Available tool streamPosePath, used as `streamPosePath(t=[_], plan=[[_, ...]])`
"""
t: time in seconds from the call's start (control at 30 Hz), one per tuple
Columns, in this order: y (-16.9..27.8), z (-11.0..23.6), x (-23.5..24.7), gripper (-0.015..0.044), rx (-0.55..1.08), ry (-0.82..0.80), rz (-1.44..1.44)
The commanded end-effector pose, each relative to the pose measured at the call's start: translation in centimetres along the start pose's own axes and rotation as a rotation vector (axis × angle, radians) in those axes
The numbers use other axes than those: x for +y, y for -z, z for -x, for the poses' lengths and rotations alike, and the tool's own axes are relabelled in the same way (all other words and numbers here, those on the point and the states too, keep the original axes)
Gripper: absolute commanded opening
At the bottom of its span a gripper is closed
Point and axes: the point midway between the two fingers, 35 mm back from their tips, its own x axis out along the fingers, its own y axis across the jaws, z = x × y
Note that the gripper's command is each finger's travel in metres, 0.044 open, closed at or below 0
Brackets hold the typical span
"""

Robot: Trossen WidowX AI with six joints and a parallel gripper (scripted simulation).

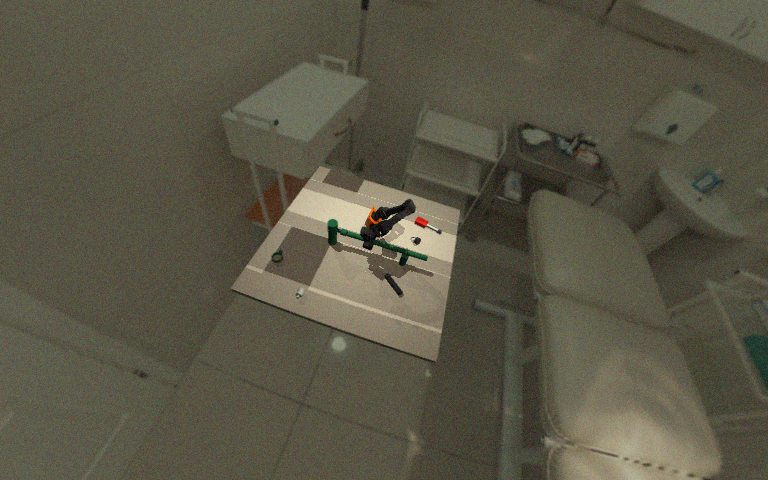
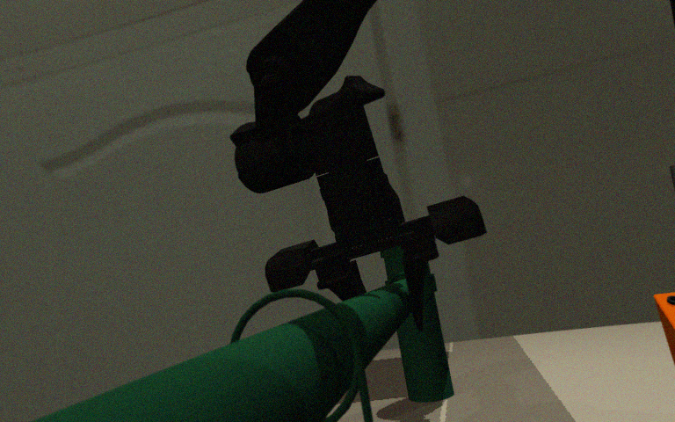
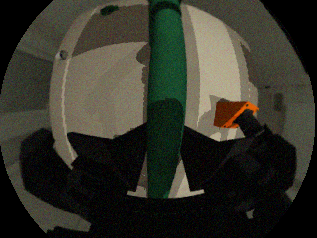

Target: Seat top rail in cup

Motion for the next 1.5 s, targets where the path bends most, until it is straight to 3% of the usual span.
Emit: streamPosePath(t=[0.0, 1.47], plan=[[0.3, 0.7, 0.2, 0.0000, -0.005, -0.016, 0.004], [-1.0, 0.2, 0.0, 0.0000, -0.001, 0.001, 0.001]])
